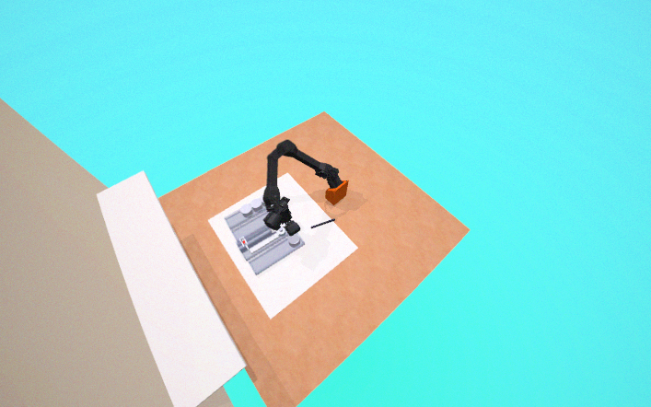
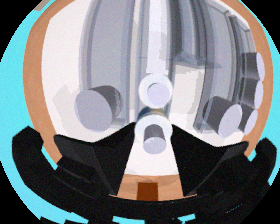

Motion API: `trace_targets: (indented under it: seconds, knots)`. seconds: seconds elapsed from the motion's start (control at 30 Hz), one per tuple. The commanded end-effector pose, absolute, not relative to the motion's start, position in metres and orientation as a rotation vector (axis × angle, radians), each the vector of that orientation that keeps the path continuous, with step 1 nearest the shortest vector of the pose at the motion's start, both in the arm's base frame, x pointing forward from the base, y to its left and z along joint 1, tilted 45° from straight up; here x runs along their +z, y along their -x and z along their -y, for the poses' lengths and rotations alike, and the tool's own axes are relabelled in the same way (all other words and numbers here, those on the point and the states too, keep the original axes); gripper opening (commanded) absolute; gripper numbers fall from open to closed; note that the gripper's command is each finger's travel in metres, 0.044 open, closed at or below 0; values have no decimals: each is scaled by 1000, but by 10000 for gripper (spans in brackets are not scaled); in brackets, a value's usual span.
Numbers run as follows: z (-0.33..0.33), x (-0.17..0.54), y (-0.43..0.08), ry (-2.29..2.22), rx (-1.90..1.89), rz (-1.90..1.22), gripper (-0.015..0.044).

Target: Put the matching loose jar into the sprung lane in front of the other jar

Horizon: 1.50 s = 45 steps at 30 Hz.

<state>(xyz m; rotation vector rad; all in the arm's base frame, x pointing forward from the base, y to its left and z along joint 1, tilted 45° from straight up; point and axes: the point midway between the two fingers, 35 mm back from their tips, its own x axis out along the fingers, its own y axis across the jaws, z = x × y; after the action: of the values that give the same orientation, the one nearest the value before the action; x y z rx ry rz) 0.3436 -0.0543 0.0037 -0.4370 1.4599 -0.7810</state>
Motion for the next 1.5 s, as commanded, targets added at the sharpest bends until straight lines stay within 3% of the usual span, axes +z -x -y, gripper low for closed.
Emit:
trace_targets:
  seconds: [0.0, 1.47]
  knots:
    - [55, 7, -350, 437, -787, -1434, 0]
    - [65, -3, -350, 437, -787, -1434, 0]
